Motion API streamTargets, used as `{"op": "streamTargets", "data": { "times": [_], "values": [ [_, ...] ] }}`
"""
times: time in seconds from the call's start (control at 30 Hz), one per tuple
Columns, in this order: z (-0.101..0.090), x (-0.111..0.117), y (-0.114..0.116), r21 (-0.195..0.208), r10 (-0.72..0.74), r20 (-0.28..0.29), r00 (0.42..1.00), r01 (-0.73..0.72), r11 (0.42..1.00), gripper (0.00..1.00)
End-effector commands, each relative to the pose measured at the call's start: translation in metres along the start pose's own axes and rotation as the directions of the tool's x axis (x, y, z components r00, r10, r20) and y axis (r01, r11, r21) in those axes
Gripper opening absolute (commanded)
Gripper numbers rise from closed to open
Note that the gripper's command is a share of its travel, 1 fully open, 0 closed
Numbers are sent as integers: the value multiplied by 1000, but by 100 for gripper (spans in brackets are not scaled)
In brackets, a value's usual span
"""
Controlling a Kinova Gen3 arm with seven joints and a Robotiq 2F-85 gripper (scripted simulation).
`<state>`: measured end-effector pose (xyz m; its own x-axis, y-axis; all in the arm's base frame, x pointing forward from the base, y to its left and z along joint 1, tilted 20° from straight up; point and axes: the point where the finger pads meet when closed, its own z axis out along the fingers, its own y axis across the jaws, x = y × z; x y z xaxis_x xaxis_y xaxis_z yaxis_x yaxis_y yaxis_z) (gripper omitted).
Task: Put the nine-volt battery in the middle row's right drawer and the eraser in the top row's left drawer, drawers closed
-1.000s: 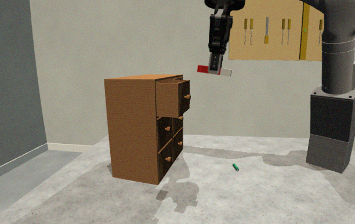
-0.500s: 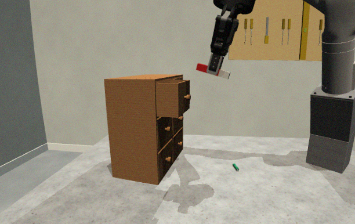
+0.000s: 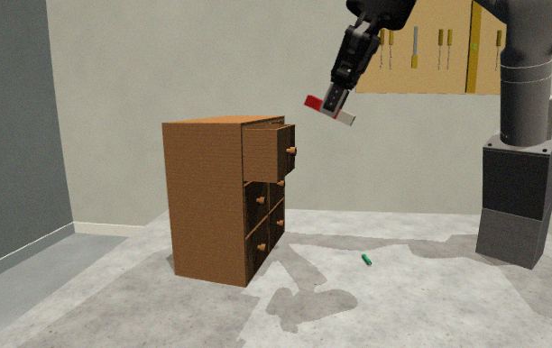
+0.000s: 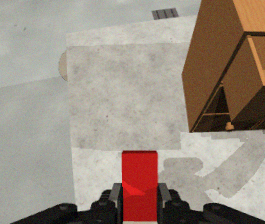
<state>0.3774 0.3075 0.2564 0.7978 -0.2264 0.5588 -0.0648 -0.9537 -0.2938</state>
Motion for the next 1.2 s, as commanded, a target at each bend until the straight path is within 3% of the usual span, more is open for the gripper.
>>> {"op": "streamTargets", "data": {
  "times": [0.0, 0.07, 0.57, 1.17],
  "values": [
    [-4, -5, -4, 7, -22, -30, 999, 22, 1000, 19],
    [-4, -5, -4, 7, -22, -30, 999, 22, 1000, 19],
    [-4, -7, -4, 7, -20, -200, 980, 22, 1000, 19],
    [-4, -9, -4, 8, -18, -343, 939, 22, 1000, 19]
  ]
}}
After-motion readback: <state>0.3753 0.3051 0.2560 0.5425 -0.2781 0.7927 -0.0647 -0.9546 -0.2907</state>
